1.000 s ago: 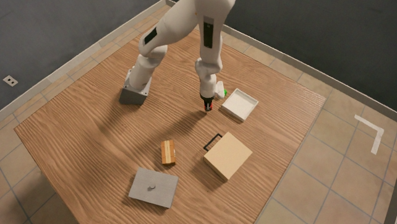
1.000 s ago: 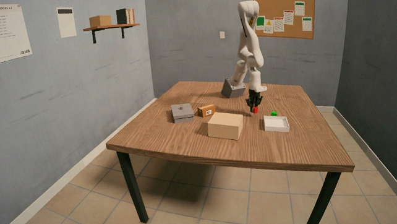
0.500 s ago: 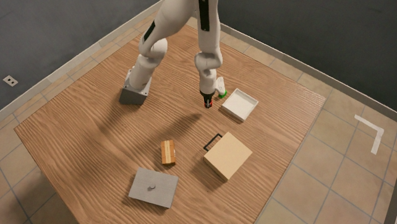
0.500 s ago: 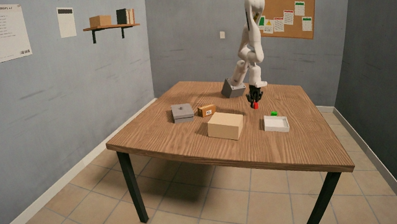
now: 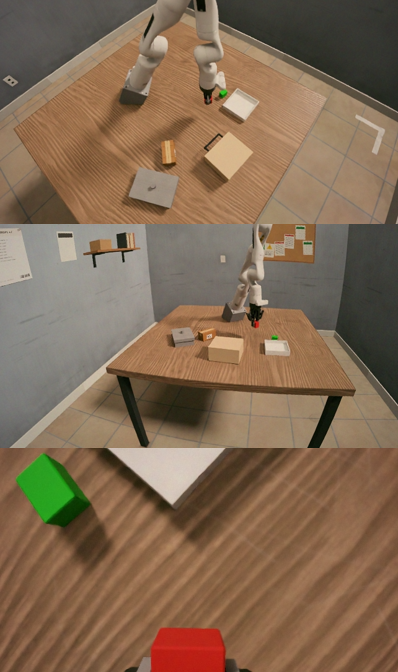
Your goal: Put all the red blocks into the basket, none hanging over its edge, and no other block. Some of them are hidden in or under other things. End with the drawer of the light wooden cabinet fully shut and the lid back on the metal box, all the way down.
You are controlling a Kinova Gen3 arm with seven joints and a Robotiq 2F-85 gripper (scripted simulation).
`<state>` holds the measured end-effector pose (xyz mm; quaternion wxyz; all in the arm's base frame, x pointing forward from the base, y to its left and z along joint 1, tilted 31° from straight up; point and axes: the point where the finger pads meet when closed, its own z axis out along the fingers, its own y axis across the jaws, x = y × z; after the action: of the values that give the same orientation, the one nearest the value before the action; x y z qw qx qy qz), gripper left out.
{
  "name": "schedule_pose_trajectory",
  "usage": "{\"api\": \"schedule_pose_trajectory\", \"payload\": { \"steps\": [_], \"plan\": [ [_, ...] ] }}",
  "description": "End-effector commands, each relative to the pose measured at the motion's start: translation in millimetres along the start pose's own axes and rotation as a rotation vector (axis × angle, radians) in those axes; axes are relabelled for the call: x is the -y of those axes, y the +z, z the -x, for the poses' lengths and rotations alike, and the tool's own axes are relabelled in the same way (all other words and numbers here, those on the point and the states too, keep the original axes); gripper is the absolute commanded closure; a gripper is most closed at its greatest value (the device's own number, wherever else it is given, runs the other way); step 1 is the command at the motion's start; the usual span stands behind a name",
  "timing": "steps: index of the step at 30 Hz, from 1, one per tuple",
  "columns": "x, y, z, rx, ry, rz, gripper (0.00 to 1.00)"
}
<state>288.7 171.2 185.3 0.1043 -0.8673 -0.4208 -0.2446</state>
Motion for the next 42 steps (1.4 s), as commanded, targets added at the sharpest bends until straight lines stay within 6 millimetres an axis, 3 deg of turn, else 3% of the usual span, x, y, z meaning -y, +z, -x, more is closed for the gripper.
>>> {"api": "schedule_pose_trajectory", "payload": {
  "steps": [1, 20, 42],
  "plan": [
    [-6.8, -16.5, -4.8, -0.003, 0.001, 0.024, 0.9],
    [-5.9, -56.0, -4.2, -0.001, 0.002, 0.025, 0.9],
    [-9.1, -74.1, -4.5, -0.003, 0.003, 0.035, 0.9]
  ]
}}
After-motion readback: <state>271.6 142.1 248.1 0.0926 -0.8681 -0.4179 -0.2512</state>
